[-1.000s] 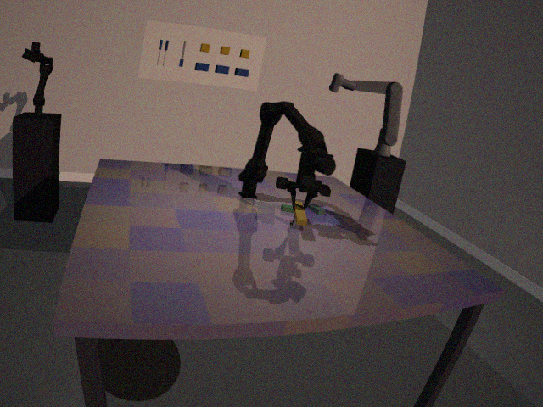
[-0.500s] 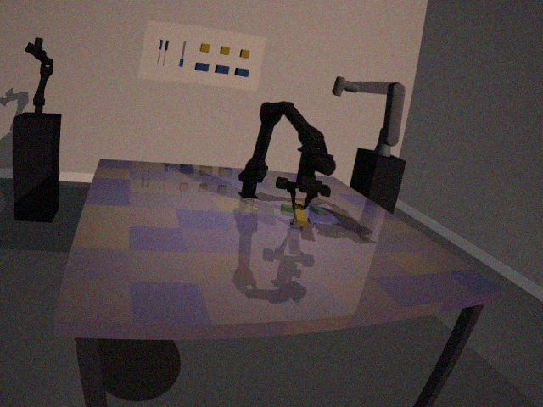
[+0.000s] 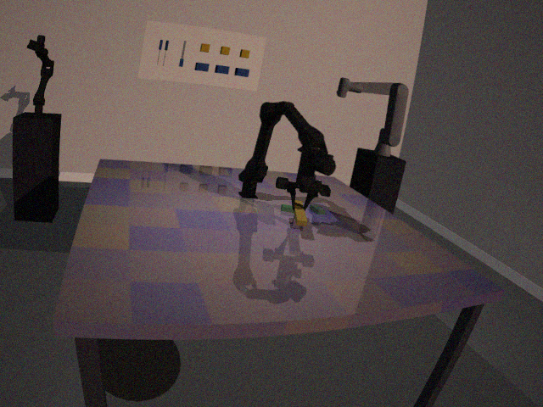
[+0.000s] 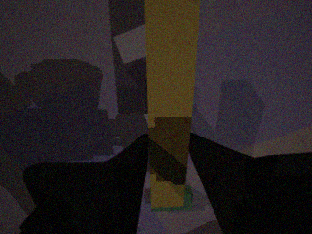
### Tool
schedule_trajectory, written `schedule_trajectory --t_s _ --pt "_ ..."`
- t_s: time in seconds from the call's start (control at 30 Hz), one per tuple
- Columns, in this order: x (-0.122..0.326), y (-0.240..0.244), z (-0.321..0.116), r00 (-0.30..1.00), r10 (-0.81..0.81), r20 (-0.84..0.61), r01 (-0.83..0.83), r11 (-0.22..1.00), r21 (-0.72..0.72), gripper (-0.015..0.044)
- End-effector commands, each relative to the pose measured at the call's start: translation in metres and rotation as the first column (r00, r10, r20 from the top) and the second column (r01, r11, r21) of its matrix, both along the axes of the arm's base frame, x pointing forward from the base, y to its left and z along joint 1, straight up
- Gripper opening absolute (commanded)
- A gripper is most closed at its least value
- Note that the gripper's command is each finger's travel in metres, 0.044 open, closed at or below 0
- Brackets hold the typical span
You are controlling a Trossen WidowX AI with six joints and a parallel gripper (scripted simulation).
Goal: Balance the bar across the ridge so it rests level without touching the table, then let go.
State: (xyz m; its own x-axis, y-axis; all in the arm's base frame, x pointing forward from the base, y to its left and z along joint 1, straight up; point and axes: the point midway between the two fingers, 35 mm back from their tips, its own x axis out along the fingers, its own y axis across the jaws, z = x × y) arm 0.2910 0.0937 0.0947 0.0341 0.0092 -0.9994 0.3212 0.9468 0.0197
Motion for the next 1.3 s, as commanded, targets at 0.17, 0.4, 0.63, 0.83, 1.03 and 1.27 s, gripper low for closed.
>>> schedule_trajectory --t_s 0.17,0.4,0.63,0.83,1.03,1.27 --pt "0.000 0.000 0.000 1.000 0.000 0.000 0.000 1.000 0.000 0.0173" --pt "0.000 0.000 0.000 1.000 0.000 0.000 0.000 1.000 0.000 0.0185" --pt "0.000 0.000 0.000 1.000 0.000 0.000 0.000 1.000 0.000 0.0185" --pt "0.000 0.000 0.000 1.000 0.000 0.000 0.000 1.000 0.000 0.0342" --pt "0.000 0.000 0.000 1.000 0.000 0.000 0.000 1.000 0.000 0.0440" --pt "0.002 0.001 0.069 1.000 0.000 0.000 0.000 1.000 0.001 0.0440"
